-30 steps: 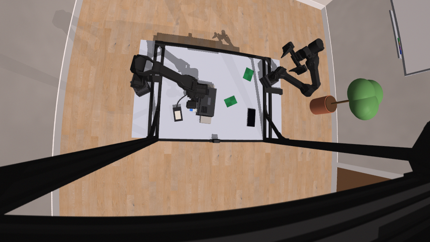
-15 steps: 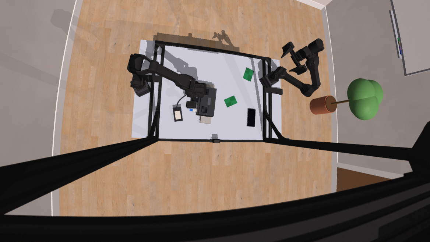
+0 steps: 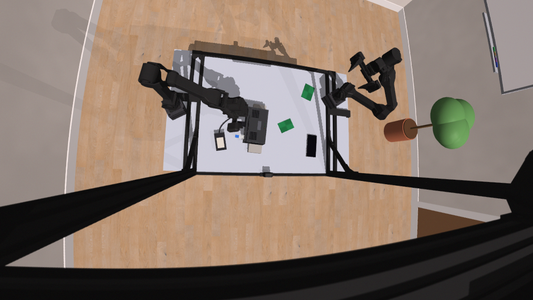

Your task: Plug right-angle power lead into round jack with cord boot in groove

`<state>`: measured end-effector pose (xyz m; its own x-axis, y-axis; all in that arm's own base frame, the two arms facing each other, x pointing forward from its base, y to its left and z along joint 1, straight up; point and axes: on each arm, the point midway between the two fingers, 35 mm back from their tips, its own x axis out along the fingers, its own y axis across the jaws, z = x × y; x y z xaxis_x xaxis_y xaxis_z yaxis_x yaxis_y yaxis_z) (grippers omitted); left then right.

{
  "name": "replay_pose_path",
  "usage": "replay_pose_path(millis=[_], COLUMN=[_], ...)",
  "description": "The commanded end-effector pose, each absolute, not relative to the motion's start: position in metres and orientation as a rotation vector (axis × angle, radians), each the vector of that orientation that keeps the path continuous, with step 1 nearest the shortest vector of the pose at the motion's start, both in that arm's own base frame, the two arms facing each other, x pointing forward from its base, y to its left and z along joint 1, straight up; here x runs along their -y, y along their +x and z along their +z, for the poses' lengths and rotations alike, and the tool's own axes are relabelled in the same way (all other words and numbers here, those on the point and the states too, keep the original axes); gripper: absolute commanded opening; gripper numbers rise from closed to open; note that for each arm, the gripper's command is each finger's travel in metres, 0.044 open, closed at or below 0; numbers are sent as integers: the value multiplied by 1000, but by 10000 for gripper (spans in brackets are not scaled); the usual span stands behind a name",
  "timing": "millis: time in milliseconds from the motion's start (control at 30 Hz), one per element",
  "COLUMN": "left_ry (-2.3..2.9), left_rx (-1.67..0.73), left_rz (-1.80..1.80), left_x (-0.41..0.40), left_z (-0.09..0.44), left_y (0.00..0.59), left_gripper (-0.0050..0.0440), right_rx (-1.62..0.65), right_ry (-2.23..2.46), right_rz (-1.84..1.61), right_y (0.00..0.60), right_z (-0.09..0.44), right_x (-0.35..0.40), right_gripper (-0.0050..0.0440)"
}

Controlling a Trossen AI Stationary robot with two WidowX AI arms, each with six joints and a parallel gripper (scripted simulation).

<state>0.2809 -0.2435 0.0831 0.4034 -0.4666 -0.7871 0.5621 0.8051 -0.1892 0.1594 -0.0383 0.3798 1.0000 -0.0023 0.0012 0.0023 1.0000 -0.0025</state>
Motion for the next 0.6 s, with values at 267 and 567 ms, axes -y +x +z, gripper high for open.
replay_pose_path(millis=[267, 567], left_ry=[58, 58], left_rx=[-821, -821], left_rz=[-647, -647], left_x=[234, 234], left_z=[98, 98], left_y=[274, 274], left_gripper=[400, 400], right_rx=[1, 1], right_ry=[1, 1], right_rz=[0, 0], right_y=[159, 159], right_z=[380, 380], right_x=[38, 38], right_gripper=[400, 400])
